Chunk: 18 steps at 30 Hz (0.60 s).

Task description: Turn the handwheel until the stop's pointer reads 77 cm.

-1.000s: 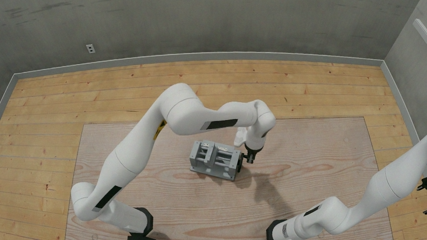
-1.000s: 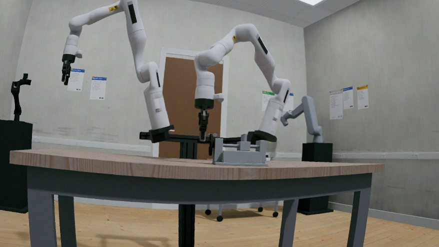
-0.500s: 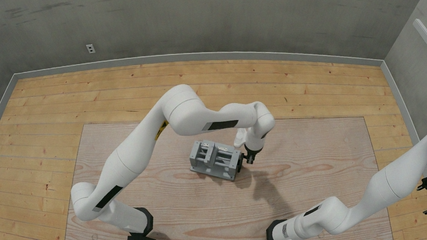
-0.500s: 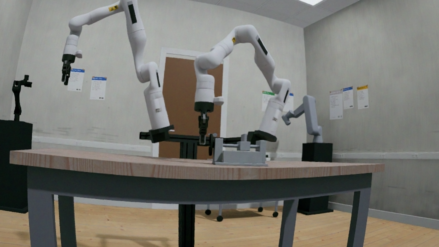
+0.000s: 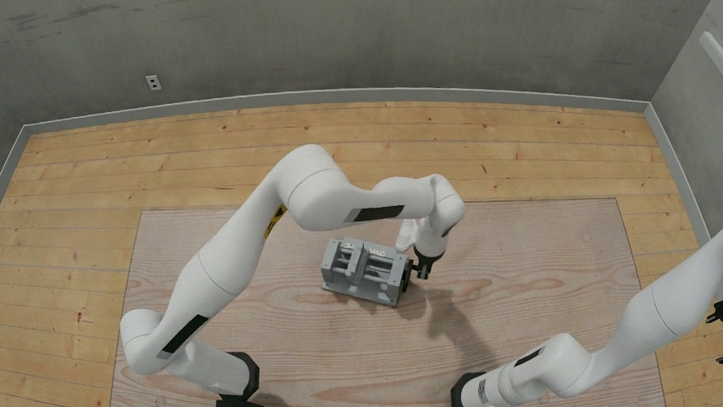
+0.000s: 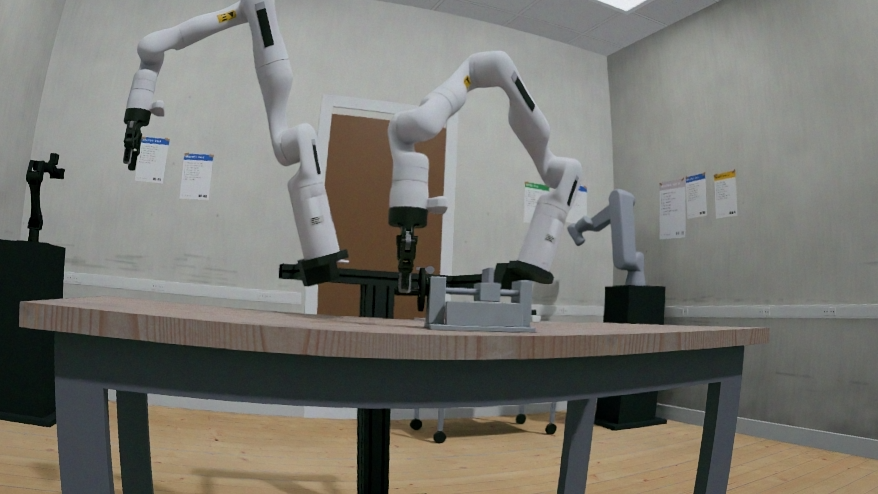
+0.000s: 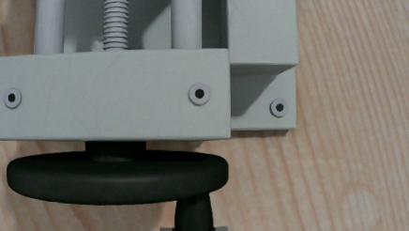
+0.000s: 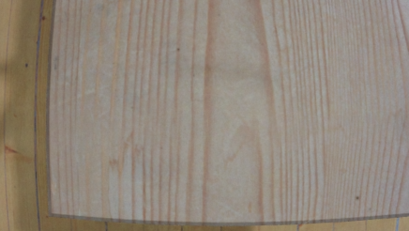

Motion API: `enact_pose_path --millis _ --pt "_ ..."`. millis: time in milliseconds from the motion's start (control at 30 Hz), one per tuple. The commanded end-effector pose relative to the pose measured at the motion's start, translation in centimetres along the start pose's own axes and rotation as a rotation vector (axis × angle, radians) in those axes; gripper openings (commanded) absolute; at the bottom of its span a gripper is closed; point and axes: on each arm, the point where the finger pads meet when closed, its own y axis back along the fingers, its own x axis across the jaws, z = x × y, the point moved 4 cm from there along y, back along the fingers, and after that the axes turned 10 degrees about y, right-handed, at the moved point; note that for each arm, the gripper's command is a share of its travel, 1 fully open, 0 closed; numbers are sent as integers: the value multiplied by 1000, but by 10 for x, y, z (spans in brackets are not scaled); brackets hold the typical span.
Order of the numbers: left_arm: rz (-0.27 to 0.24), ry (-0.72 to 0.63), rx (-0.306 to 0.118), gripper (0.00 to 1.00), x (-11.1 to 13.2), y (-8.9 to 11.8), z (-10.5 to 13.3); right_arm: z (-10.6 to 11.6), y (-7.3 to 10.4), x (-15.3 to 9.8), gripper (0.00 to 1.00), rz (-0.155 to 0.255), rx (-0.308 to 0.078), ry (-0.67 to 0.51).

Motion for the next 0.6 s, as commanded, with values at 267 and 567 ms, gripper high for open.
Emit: enact_pose_path --millis 267,567 --pt "0 -6 -1 160 -1 -5 -1 -1 1 -1 1000 -3 5 12" --pt "0 -6 0 160 -2 -5 -1 -1 1 -1 1000 -3 5 12"
